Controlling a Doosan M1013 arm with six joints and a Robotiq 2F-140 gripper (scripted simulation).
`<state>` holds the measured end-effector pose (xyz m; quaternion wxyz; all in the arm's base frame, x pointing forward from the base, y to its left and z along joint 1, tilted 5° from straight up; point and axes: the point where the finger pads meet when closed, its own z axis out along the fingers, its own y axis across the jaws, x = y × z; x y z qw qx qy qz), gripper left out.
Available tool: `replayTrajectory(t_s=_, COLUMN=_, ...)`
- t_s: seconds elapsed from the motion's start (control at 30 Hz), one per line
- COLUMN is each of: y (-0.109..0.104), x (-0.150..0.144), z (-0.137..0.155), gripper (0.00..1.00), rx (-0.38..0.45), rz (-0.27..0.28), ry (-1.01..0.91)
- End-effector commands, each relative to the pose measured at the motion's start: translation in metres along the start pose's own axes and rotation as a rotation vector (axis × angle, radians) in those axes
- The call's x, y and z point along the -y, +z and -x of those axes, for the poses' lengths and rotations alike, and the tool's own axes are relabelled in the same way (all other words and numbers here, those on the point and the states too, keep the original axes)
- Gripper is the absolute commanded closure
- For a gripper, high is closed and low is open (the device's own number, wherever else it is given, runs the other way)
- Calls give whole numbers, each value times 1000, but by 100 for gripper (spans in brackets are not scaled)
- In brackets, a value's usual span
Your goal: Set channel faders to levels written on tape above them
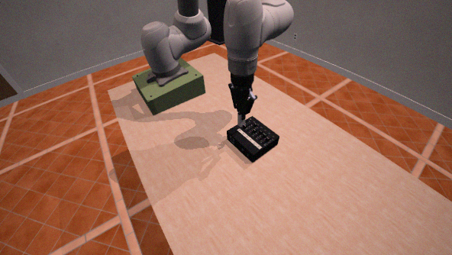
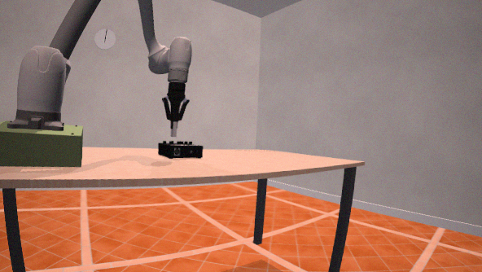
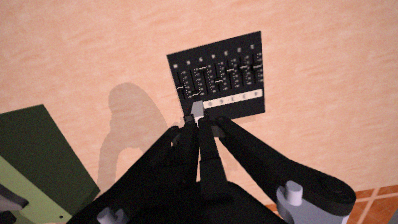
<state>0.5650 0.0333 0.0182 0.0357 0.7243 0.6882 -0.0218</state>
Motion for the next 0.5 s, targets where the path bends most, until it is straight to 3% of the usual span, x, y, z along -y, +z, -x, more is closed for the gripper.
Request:
replayTrajectory(t_s=0.0, y=7, x=2, z=3, gripper=100, rx=4, rz=-2, ry=-2)
replayTrajectory(t_s=0.47, y=13, x=2, z=3, gripper=100, rx=4, rz=-2, ry=-2)
